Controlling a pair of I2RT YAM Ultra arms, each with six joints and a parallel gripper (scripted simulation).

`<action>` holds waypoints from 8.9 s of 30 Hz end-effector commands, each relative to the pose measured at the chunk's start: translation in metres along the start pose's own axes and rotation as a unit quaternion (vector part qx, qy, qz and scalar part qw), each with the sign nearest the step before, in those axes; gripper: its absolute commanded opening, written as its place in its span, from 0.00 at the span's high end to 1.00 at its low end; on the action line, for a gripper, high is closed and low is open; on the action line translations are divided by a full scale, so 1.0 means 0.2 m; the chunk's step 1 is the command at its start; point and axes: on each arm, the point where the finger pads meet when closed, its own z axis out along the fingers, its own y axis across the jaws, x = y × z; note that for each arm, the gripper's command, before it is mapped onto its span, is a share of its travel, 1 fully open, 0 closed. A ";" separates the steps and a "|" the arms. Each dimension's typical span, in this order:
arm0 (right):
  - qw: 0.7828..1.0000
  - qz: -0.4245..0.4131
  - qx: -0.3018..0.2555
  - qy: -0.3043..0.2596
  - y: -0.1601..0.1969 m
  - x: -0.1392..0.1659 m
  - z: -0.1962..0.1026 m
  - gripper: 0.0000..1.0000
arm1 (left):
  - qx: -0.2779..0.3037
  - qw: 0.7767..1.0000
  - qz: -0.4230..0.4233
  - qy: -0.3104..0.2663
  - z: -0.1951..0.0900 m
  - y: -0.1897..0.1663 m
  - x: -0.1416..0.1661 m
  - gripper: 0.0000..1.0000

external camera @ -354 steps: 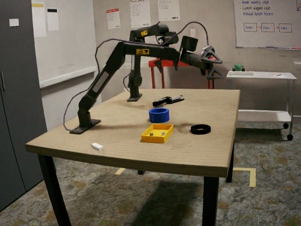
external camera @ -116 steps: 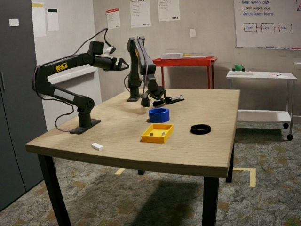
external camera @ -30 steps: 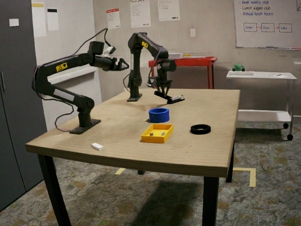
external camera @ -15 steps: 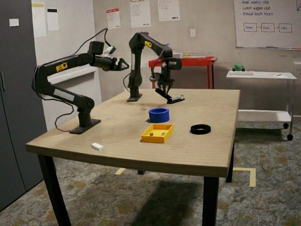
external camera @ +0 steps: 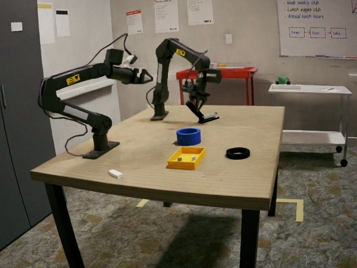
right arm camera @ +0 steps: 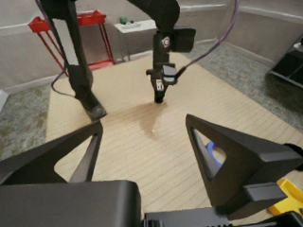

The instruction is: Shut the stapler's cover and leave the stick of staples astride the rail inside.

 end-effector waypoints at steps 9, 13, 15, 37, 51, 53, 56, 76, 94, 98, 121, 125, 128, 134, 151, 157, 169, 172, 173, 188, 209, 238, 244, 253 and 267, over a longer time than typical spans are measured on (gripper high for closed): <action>1.000 -0.001 0.001 -0.008 0.00 -0.02 -0.02 0.00 | 0.005 0.998 0.004 -0.070 -0.05 0.01 0.02 1.00; 1.000 -0.001 0.001 -0.008 0.00 -0.02 -0.02 0.00 | 0.004 0.995 0.004 -0.096 -0.06 0.01 0.03 1.00; 1.000 -0.001 0.001 -0.008 0.00 -0.02 -0.02 0.00 | 0.004 0.994 0.003 -0.110 -0.06 0.01 0.03 1.00; 1.000 -0.001 0.001 -0.008 0.00 -0.02 -0.02 0.00 | 0.003 0.993 0.005 -0.117 -0.06 0.01 0.03 0.50; 1.000 -0.001 0.001 -0.008 0.00 -0.02 -0.02 0.00 | 0.006 0.993 0.003 -0.119 -0.27 0.00 0.09 0.36; 1.000 -0.001 0.001 -0.008 0.00 -0.02 -0.02 0.00 | 0.006 0.993 0.003 -0.119 -0.30 0.00 0.10 0.36; 1.000 -0.001 0.001 -0.008 0.00 -0.02 -0.02 0.00 | -0.002 0.995 -0.006 -0.103 -0.29 0.02 0.12 0.50; 1.000 -0.001 0.001 -0.008 0.00 -0.02 -0.02 0.00 | -0.079 0.934 -0.348 0.020 -0.41 0.19 0.16 0.50; 1.000 -0.001 0.001 -0.008 0.00 -0.02 -0.02 0.00 | -0.109 0.769 -0.628 0.045 -0.44 0.19 0.10 0.50; 1.000 -0.001 0.001 -0.008 0.00 -0.02 -0.02 0.00 | -0.121 0.716 -0.686 0.046 -0.46 0.19 0.08 0.50; 1.000 -0.001 0.001 -0.008 0.00 -0.02 -0.02 0.00 | -0.197 0.383 -0.902 0.012 -0.53 0.19 -0.05 0.50; 1.000 -0.001 0.001 -0.008 0.00 -0.02 -0.02 0.00 | -0.207 0.325 -0.923 0.005 -0.54 0.19 -0.06 0.50; 1.000 -0.001 0.001 -0.008 0.00 -0.02 -0.02 0.00 | -0.218 0.259 -0.941 -0.007 -0.55 0.18 -0.09 0.50; 1.000 -0.001 0.001 -0.008 0.00 -0.02 -0.02 0.00 | -0.235 0.151 -0.960 -0.030 -0.56 0.17 -0.14 0.50; 1.000 -0.001 0.001 -0.008 0.00 -0.02 -0.02 0.00 | -0.281 -0.004 -0.960 0.008 -0.40 0.00 -0.26 0.50; 1.000 -0.001 0.001 -0.008 0.00 -0.02 -0.02 0.00 | -0.274 0.006 -0.962 0.001 -0.42 0.01 -0.28 0.50; 1.000 -0.001 0.001 -0.008 0.00 -0.02 -0.02 0.00 | -0.273 0.007 -0.962 -0.003 -0.39 -0.01 -0.22 0.50; 1.000 -0.001 0.001 -0.008 0.00 -0.02 -0.02 0.00 | -0.273 0.007 -0.962 -0.003 -0.38 -0.01 -0.22 0.50; 1.000 -0.001 0.001 -0.008 0.00 -0.02 -0.02 0.00 | -0.273 0.007 -0.962 -0.003 -0.38 -0.01 -0.22 0.50; 1.000 -0.001 0.001 -0.008 0.00 -0.02 -0.02 0.00 | -0.277 0.007 -0.961 -0.004 -0.29 -0.01 -0.15 0.50; 1.000 -0.001 0.001 -0.008 0.00 -0.02 -0.02 0.00 | -0.278 0.007 -0.961 0.001 -0.17 -0.01 -0.08 0.50; 1.000 -0.001 0.001 -0.008 0.00 -0.02 -0.02 0.00 | -0.278 0.005 -0.961 0.000 -0.17 -0.01 -0.10 0.80; 1.000 -0.001 0.001 -0.008 0.00 -0.02 -0.02 0.00 | -0.254 0.007 -0.967 -0.002 -0.19 -0.01 -0.10 1.00; 1.000 -0.001 0.001 -0.008 0.00 -0.02 -0.02 0.00 | -0.196 0.008 -0.981 -0.002 -0.24 -0.01 -0.07 1.00; 1.000 -0.001 0.001 -0.008 0.00 -0.02 -0.02 0.00 | -0.117 0.007 -0.993 0.004 -0.27 -0.01 -0.01 1.00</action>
